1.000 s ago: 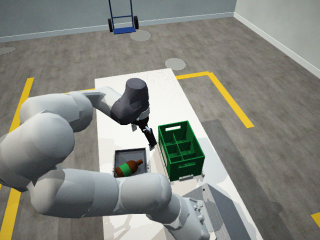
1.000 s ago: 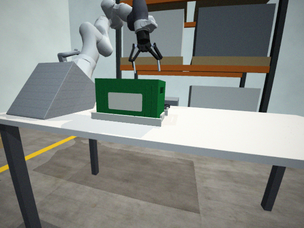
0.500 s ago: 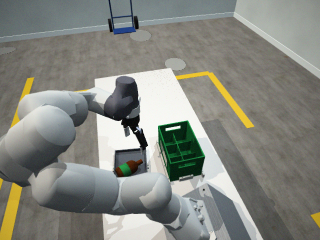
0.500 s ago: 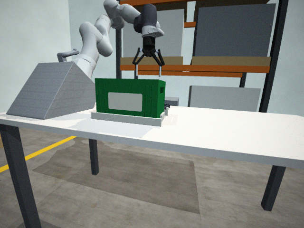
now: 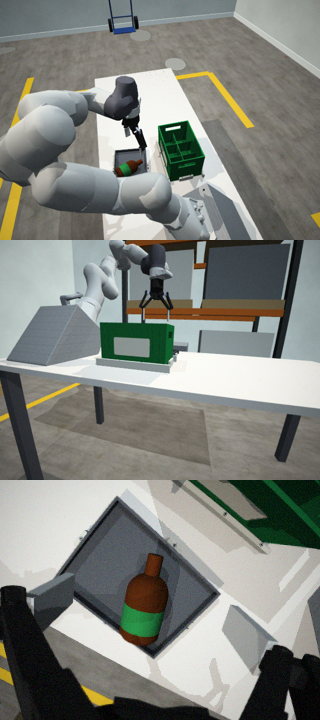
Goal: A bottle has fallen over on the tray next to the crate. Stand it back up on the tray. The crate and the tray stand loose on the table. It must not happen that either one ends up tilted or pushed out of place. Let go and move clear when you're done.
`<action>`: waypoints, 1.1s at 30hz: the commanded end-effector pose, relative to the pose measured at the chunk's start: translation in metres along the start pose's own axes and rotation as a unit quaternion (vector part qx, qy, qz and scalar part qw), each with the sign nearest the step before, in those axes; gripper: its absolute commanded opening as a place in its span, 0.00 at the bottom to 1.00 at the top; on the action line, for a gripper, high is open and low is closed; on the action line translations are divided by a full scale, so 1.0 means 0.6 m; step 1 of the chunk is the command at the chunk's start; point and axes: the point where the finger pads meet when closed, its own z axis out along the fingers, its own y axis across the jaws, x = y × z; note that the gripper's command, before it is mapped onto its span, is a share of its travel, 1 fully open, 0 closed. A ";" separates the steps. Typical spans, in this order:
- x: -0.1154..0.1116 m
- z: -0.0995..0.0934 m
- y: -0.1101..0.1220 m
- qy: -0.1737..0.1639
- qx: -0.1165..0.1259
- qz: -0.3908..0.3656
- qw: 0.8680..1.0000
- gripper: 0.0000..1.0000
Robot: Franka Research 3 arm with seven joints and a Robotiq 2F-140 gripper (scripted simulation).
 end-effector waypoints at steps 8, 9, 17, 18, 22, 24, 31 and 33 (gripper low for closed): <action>-0.001 0.001 0.001 -0.001 -0.002 0.007 1.000 0.00; -0.001 0.001 0.001 -0.001 -0.002 0.007 1.000 0.00; -0.001 0.001 0.001 -0.001 -0.002 0.007 1.000 0.00; -0.001 0.001 0.001 -0.001 -0.002 0.007 1.000 0.00; -0.001 0.001 0.001 -0.001 -0.002 0.007 1.000 0.00; -0.001 0.001 0.001 -0.001 -0.002 0.007 1.000 0.00; -0.001 0.001 0.001 -0.001 -0.002 0.007 1.000 0.00; -0.001 0.001 0.001 -0.001 -0.002 0.007 1.000 0.00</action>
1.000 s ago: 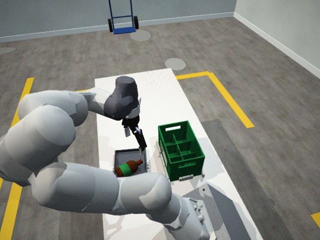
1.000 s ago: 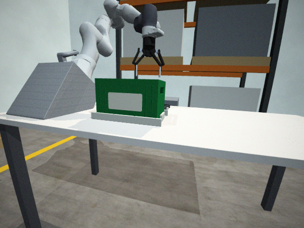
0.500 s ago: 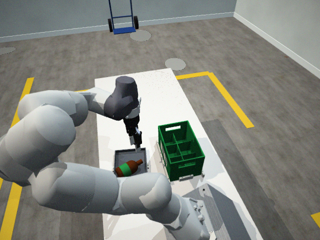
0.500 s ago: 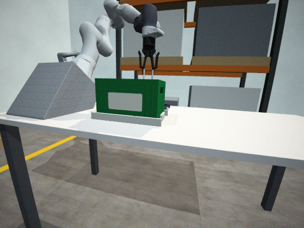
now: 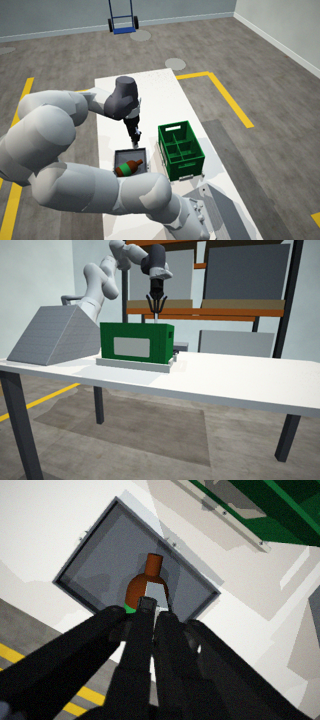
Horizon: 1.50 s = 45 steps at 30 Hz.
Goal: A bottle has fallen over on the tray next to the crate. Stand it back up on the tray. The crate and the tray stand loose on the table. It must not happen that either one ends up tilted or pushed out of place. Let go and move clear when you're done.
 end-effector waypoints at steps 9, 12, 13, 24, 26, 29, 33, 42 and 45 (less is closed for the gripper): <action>-0.001 0.001 0.001 -0.001 -0.002 0.001 1.000 0.00; -0.001 0.001 0.001 -0.001 -0.002 0.001 1.000 0.00; -0.001 0.001 0.001 -0.001 -0.002 0.001 1.000 0.00; -0.001 0.001 0.001 -0.001 -0.002 0.001 1.000 0.38; -0.001 0.001 0.001 -0.001 -0.002 0.001 1.000 0.38; -0.001 0.001 0.001 -0.001 -0.002 0.001 1.000 0.38; -0.001 0.001 0.001 -0.001 -0.002 0.001 1.000 0.38; -0.001 0.001 0.001 -0.001 -0.002 0.001 1.000 0.38; -0.001 0.001 0.001 -0.001 -0.002 0.001 1.000 0.38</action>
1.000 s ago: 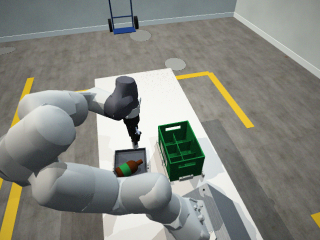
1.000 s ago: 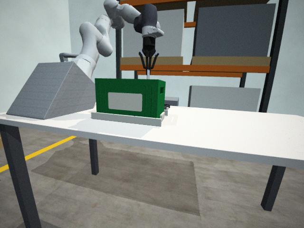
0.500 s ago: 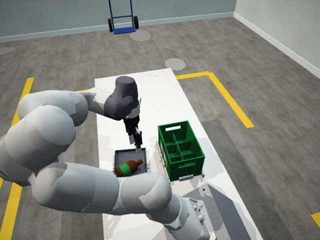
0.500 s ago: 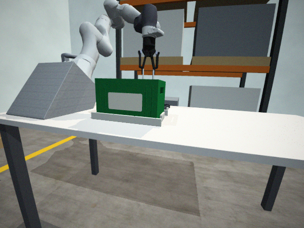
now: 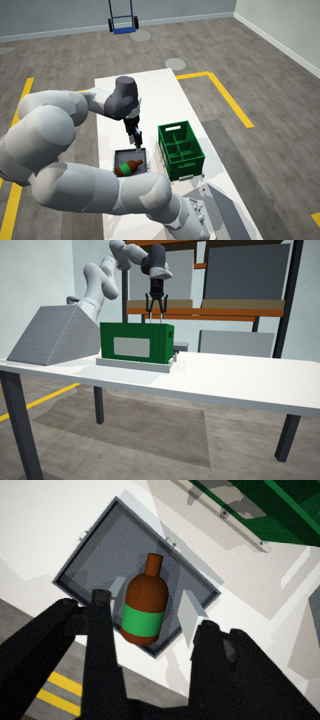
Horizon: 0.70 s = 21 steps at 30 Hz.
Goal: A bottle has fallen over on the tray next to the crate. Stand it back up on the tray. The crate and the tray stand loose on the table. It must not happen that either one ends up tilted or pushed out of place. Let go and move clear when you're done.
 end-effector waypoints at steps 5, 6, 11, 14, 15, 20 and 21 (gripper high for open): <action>-0.001 0.001 0.001 -0.001 -0.002 0.001 1.000 0.38; -0.001 0.001 0.001 -0.001 -0.002 0.001 1.000 0.38; -0.001 0.002 0.001 -0.001 -0.002 0.001 1.000 0.38; -0.001 0.004 0.001 -0.001 -0.002 0.001 1.000 0.38; -0.001 0.006 0.001 -0.001 -0.002 0.001 1.000 0.38; -0.001 0.018 0.001 -0.001 -0.002 0.001 1.000 0.38; -0.001 0.022 0.001 -0.001 -0.002 0.001 1.000 0.38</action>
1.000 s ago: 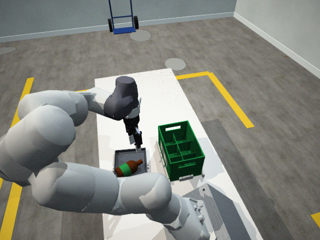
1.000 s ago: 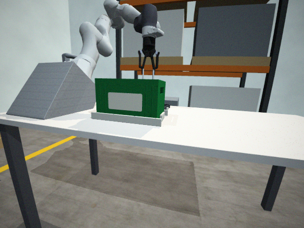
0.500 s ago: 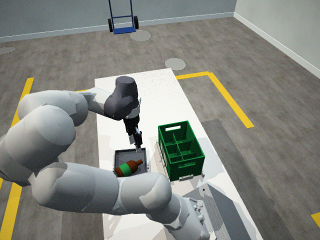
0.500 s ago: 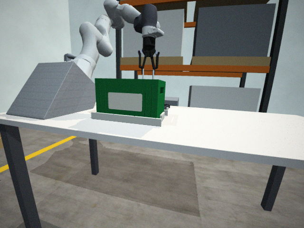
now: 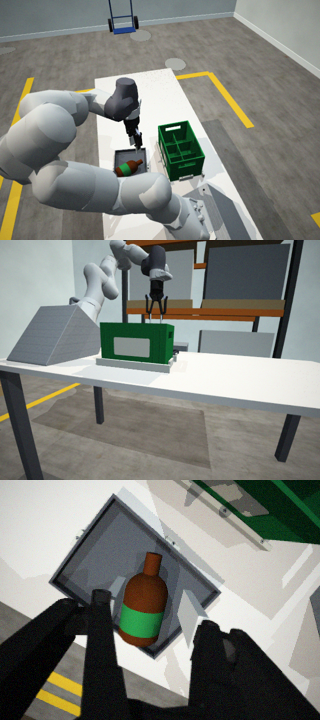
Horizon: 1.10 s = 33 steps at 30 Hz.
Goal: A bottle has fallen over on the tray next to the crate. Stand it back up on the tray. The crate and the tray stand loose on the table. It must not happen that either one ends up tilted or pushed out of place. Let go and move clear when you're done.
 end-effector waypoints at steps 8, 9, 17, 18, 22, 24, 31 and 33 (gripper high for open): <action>0.001 0.037 -0.001 0.001 0.001 -0.001 1.000 0.38; 0.002 0.042 -0.001 0.001 0.001 -0.001 1.000 0.38; 0.002 0.089 -0.001 0.001 0.001 -0.001 1.000 0.38; 0.002 0.095 -0.001 0.001 0.001 -0.001 1.000 0.38; 0.002 0.118 -0.001 0.001 0.001 -0.001 1.000 0.38; 0.002 0.118 -0.001 0.001 0.001 -0.001 1.000 0.38; 0.002 0.151 -0.001 0.001 0.001 -0.001 1.000 0.38; 0.002 0.158 -0.001 0.001 0.001 -0.001 1.000 0.38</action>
